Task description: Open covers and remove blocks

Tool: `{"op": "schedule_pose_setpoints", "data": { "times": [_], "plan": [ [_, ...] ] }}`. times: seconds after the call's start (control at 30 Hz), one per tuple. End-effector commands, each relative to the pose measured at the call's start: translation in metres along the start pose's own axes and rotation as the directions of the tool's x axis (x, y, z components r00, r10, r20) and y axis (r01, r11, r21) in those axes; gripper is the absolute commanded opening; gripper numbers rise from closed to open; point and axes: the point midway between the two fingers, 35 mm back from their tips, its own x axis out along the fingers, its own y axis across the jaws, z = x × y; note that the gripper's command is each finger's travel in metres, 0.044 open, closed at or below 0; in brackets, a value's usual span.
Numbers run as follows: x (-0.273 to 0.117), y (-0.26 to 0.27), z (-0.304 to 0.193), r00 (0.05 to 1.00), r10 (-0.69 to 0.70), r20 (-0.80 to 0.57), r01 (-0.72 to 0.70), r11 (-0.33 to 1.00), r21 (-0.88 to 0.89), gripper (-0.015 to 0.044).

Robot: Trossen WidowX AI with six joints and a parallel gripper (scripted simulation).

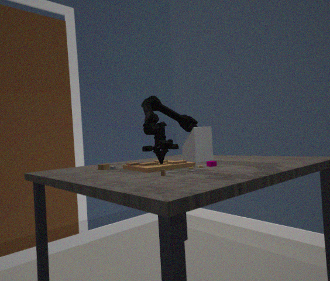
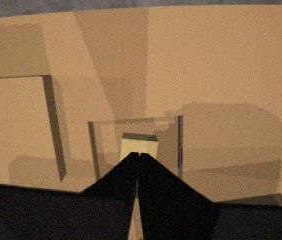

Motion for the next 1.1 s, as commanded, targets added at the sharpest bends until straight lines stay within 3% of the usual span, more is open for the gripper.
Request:
{"op": "schedule_pose_setpoints", "data": {
  "times": [0.0,0.13,0.33,0.77,1.07],
  "plan": [
    [-0.003,0.000,0.000,1.000,0.001,0.000,-0.001,1.000,0.000,0.0052],
    [-0.028,-0.001,0.001,1.000,0.002,0.002,-0.002,1.000,0.002,0.0144],
    [-0.057,-0.001,0.000,1.000,0.003,0.000,-0.003,1.000,0.005,0.0144],
    [-0.024,0.000,0.000,1.000,0.002,-0.001,-0.002,1.000,0.005,0.0144],
    [-0.022,0.000,0.000,1.000,0.002,-0.001,-0.002,1.000,0.005,0.0144]
  ]
}}
